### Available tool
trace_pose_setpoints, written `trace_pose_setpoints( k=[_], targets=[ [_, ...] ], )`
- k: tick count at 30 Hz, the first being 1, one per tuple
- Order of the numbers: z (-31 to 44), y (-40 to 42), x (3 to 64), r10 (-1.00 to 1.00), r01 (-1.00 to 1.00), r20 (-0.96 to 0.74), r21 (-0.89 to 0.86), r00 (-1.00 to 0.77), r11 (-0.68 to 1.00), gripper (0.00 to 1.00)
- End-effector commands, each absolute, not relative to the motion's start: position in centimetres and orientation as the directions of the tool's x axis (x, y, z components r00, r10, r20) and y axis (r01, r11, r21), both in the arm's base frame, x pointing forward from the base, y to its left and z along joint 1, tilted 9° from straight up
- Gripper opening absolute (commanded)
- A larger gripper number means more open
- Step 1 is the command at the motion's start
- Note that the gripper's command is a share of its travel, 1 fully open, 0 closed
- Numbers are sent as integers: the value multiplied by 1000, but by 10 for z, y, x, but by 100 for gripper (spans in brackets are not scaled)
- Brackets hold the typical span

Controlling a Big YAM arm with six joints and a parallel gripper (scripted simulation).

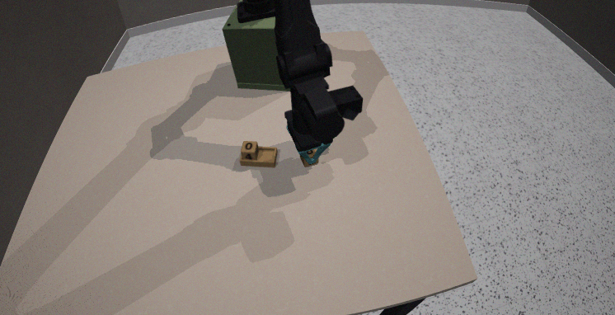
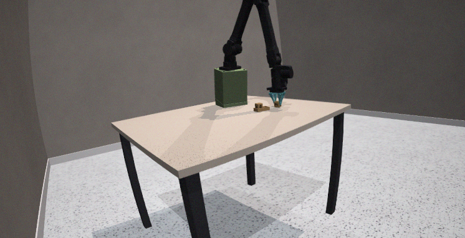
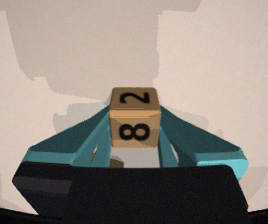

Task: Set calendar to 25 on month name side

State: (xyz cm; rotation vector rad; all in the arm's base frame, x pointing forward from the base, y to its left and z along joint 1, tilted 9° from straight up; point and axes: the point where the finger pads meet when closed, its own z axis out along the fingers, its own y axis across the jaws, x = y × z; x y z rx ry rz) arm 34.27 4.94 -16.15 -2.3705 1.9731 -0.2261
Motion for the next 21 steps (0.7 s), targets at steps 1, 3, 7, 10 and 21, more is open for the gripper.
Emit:
trace_pose_setpoints(
  k=[1, 3, 7, 10, 21],
  targets=[
    [-152, 49, 358, -982, -968, 76, -174, 171, -182, 28],
    [-152, 49, 358, -982, -968, 76, -174, 171, -182, 28],
    [-152, 49, 358, -982, -968, 76, -174, 171, -182, 28],
    [-152, 49, 358, -982, -968, 76, -174, 171, -182, 28],
    [-152, 47, 357, -982, -970, 77, -162, 173, -183, 28]
  ],
)
